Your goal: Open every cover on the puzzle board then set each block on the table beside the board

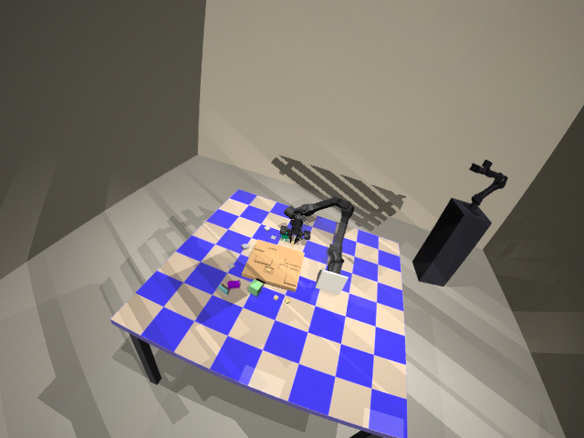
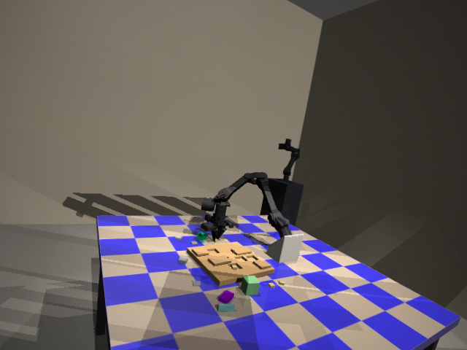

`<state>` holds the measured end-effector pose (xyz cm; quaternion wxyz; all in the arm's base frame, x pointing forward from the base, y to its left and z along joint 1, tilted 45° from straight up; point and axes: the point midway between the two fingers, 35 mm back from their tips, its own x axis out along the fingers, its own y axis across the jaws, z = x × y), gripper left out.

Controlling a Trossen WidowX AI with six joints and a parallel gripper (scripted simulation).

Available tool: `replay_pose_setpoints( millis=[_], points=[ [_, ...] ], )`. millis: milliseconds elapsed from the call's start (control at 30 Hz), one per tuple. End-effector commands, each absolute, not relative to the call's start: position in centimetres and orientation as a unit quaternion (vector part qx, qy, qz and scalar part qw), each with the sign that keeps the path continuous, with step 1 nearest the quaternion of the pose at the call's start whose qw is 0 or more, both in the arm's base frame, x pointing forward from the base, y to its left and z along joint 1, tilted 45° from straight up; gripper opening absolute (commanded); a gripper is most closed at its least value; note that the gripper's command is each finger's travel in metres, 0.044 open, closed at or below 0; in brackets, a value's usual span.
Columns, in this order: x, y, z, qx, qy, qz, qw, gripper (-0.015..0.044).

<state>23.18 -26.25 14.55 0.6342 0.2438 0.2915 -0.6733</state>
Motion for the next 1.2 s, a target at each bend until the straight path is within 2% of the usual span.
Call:
replay_pose_setpoints(
  millis=[0, 467, 1167],
  points=[
    [23.2, -26.3, 14.2, 0.242, 0.296, -0.671, 0.635, 0.008],
    [23.2, -26.1, 14.6, 0.244, 0.292, -0.673, 0.634, 0.044],
    [23.9, -21.3, 19.1, 0.245, 0.297, -0.671, 0.634, 0.044]
  ],
)
